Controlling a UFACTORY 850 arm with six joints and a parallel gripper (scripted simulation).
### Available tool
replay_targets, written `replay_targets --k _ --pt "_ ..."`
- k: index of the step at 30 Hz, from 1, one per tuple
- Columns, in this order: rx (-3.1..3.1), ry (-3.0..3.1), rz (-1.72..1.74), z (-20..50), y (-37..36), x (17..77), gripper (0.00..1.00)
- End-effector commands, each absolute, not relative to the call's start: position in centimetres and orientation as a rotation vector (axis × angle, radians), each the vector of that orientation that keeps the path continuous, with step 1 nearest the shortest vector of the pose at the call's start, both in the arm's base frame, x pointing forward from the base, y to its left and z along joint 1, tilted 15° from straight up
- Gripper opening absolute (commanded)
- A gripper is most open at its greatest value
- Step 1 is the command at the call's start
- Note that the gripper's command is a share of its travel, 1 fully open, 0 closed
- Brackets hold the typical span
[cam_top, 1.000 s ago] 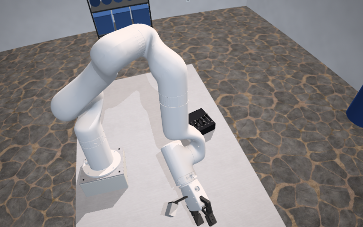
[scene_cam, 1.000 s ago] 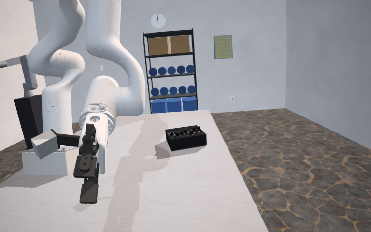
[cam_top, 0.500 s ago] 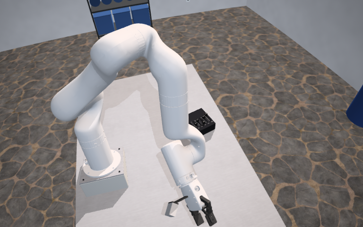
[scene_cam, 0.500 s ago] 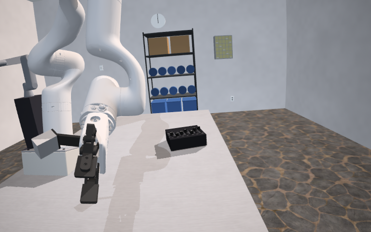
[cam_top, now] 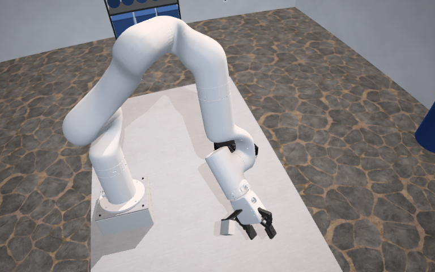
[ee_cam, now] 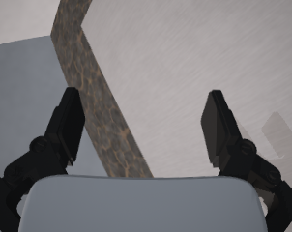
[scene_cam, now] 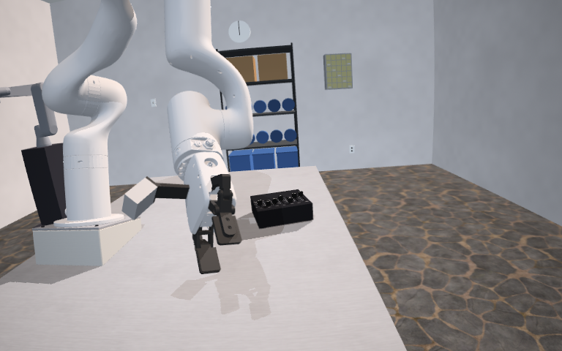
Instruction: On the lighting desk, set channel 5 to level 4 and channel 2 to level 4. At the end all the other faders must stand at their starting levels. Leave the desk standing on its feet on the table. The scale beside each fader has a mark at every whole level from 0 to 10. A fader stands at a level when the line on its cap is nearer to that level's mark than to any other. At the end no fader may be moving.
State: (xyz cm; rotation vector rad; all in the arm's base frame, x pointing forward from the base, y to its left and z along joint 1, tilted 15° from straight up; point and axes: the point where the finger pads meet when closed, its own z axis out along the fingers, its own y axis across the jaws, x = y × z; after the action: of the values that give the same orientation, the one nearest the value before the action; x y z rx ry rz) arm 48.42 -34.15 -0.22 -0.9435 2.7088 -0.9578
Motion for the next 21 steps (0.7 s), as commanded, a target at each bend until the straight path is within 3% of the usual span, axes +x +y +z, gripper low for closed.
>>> replay_targets --k 1,21 --pt "-1.095 2.669 -0.780 0.9 -28.5 52.3 1.00" --pt "-1.603 2.435 -0.263 6.5 -8.4 57.8 1.00"
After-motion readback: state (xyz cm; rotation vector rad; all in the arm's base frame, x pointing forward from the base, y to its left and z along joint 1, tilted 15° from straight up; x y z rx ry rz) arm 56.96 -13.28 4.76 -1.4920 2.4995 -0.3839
